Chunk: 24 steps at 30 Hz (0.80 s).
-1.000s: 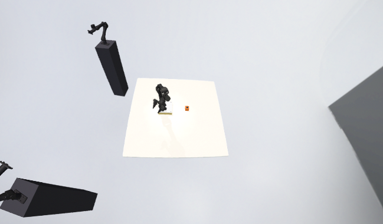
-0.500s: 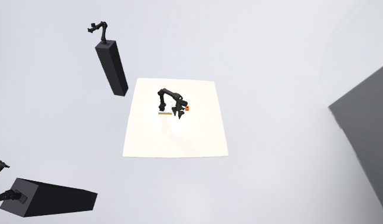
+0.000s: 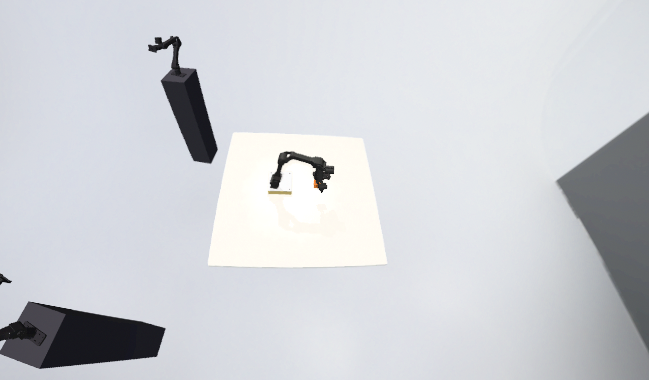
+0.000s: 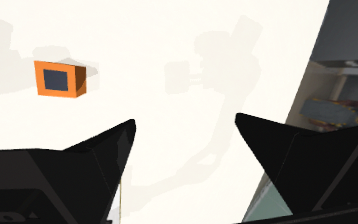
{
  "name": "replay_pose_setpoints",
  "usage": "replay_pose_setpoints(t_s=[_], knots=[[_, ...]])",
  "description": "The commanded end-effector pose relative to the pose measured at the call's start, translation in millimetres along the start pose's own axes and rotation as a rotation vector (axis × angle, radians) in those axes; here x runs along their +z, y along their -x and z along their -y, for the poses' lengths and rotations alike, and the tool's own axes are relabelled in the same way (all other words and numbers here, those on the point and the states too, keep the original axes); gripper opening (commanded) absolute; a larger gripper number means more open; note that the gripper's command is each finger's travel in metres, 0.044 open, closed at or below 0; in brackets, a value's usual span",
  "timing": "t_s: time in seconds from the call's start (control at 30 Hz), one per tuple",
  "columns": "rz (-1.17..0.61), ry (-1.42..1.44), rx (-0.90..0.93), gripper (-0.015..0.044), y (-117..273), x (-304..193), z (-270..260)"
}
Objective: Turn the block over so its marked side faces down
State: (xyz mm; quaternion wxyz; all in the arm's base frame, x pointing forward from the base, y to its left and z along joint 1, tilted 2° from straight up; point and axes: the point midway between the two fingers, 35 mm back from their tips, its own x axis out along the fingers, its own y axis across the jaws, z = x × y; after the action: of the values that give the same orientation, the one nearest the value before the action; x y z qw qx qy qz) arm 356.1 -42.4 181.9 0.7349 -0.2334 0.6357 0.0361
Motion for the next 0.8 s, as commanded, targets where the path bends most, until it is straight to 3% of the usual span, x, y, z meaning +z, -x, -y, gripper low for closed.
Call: replay_pose_setpoints(t_s=[0.0,0.23,0.43,0.57,0.77], knots=[[-0.019,-0.094,0.130,0.0440,-21.3,25.5,-65.9],[-0.095,-0.217,0.265,0.0440,-35.6,32.4,-161.2],[-0.097,-0.220,0.268,0.0440,-35.8,32.1,-163.3],[-0.097,-0.220,0.267,0.0440,-68.1,34.1,-168.3],[-0.097,-0.220,0.267,0.0440,-72.0,34.1,-169.3]])
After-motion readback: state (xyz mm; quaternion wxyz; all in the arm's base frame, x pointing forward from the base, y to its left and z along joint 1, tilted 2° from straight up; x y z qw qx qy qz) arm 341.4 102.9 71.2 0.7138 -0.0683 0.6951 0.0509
